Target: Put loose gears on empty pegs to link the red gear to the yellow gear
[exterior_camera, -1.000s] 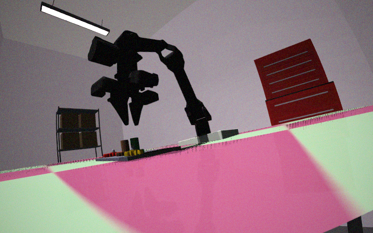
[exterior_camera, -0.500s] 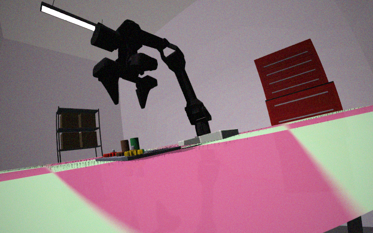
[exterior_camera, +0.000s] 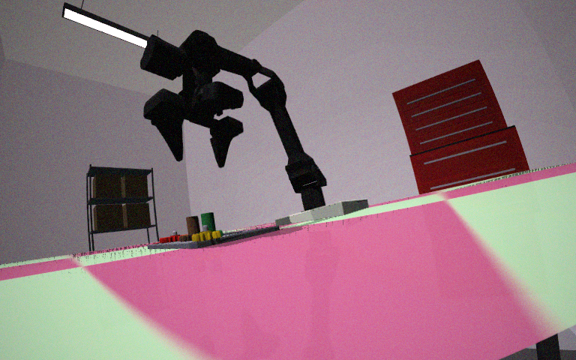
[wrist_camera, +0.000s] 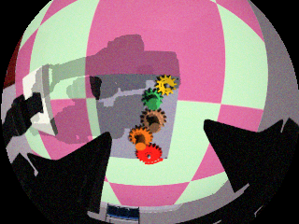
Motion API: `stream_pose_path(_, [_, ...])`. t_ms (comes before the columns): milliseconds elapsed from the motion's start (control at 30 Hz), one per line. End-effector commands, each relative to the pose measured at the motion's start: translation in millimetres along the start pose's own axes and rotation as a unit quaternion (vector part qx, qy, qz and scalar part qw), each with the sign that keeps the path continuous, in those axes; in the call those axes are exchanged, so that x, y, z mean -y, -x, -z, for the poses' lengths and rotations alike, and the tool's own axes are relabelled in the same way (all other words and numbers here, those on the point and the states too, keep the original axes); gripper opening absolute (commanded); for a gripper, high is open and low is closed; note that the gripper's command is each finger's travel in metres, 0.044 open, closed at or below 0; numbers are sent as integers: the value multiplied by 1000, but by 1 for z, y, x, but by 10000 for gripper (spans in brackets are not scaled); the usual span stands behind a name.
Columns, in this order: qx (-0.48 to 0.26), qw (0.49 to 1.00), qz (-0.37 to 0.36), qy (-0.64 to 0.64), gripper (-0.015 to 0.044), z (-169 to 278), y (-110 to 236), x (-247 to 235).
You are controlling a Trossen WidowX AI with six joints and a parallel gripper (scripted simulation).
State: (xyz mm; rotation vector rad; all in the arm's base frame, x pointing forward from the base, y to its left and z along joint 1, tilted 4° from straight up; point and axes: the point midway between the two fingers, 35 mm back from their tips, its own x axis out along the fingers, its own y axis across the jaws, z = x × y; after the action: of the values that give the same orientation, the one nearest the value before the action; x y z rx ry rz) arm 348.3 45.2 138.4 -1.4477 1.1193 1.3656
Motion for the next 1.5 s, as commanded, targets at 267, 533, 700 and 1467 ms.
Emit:
stream_pose_path(267, [0, 1000, -2, -3, 440, 0, -1, 0])
stream_pose_path(533, [0, 1000, -2, -3, 440, 0, -1, 0])
stream_pose_path(700, [0, 1000, -2, -3, 440, 0, -1, 0])
stream_pose_path(1467, [11, 1000, -6, -2, 440, -256, 41, -103])
